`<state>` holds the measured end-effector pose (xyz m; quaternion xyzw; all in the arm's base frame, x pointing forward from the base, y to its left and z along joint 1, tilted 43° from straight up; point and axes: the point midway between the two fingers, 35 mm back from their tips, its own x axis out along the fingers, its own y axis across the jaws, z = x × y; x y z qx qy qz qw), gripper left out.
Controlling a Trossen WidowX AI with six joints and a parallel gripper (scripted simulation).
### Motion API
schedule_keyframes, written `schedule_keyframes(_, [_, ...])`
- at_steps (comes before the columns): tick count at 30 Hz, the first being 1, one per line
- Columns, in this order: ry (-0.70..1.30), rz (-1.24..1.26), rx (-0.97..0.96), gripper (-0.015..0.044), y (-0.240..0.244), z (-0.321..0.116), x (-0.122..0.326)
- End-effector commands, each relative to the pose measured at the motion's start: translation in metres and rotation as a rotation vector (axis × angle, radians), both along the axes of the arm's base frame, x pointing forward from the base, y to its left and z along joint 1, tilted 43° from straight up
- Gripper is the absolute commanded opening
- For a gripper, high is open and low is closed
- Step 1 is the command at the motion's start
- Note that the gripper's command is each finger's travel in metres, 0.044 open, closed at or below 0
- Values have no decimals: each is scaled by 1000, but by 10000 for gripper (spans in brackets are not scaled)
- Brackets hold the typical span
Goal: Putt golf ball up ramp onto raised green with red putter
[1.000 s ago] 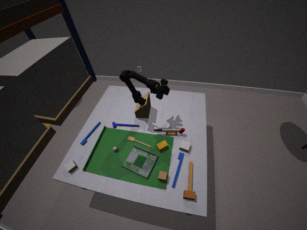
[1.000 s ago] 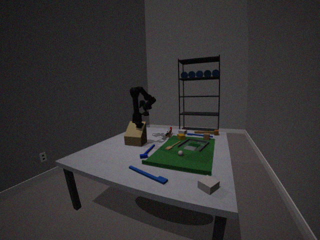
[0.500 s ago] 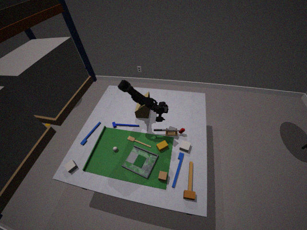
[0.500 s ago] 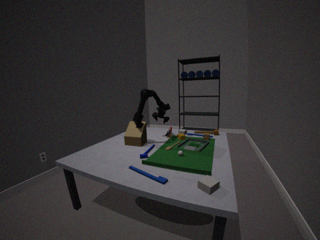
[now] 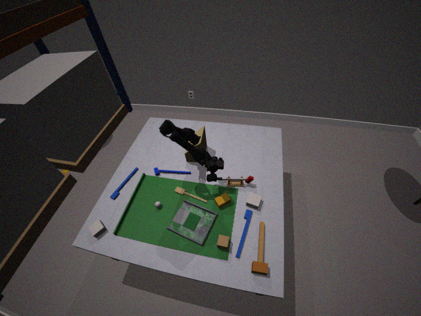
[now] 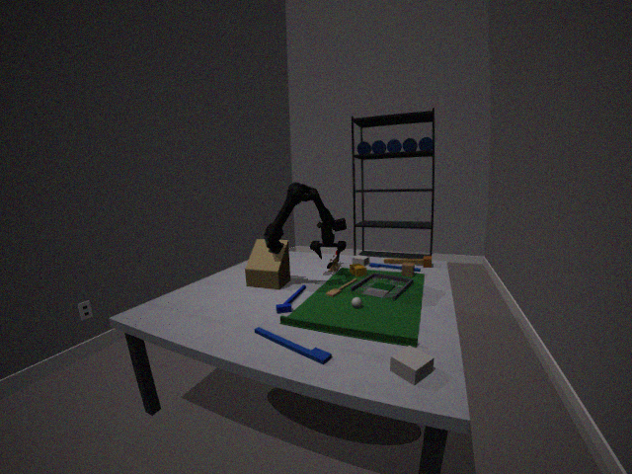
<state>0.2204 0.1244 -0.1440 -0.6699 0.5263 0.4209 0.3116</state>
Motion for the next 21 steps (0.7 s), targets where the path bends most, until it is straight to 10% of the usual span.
schedule_keyframes(1, [3,3,-10,440,-9,-9,2])
schedule_keyframes(21, [3,3,-12,440,-35,-38,8])
